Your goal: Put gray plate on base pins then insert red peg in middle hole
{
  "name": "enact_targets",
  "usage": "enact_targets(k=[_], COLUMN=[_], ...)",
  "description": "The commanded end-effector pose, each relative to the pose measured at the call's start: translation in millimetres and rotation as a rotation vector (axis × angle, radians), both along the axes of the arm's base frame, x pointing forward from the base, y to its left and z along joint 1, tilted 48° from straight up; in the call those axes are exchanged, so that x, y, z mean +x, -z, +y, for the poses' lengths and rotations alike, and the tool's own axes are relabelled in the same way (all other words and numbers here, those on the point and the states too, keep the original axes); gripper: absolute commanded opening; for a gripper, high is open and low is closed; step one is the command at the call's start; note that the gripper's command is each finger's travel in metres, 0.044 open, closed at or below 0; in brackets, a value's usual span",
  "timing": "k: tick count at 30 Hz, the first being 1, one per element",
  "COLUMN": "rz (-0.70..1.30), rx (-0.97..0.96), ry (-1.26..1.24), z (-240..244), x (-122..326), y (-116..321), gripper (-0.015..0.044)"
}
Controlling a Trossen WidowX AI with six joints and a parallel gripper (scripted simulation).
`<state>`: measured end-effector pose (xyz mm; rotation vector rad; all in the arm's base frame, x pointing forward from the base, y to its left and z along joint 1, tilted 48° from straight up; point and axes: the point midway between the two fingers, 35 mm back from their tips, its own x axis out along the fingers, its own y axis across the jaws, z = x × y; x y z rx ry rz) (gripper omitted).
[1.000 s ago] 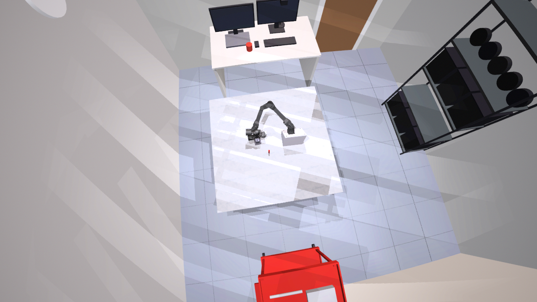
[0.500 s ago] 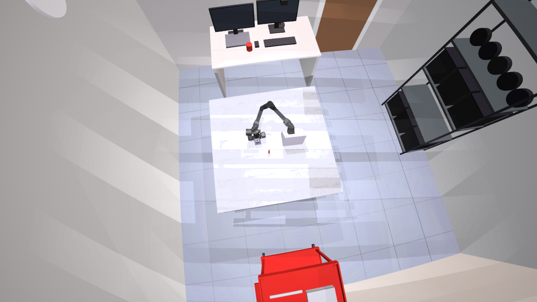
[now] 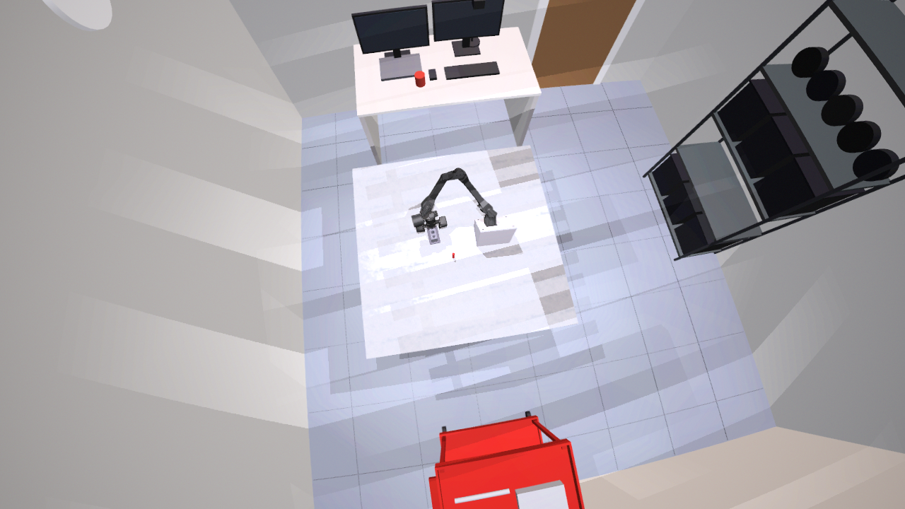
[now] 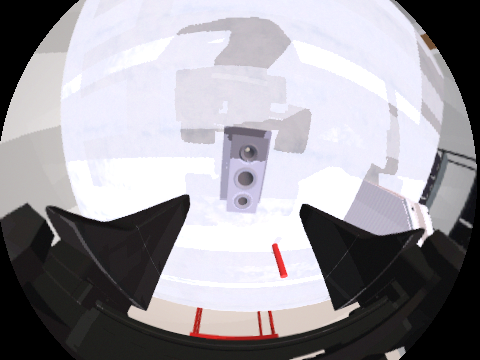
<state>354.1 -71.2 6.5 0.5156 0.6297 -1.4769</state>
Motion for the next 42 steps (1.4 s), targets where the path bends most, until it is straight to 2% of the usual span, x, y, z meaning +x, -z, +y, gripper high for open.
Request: enact_targets(k=[1, 6, 8, 14, 19, 22, 25, 42], rz=[-0.009, -0.006, 0.022, 0.159, 0.257, 0.26, 0.26, 0.26], rx=[0.001, 0.003, 0.013, 0.032, 0.014, 0.013, 0.012, 0.011], ry=[0.0, -0.004, -0.034, -0.162, -0.241, -0.244, -0.244, -0.244], z=[21, 23, 40, 106, 136, 135, 114, 94], x=[0, -1, -7, -55, -103, -105, -107, -109], y=[-18, -16, 0, 65, 102, 105, 124, 144], gripper=[0.044, 0.044, 0.044, 0.044, 0.044, 0.044, 0.044, 0.044])
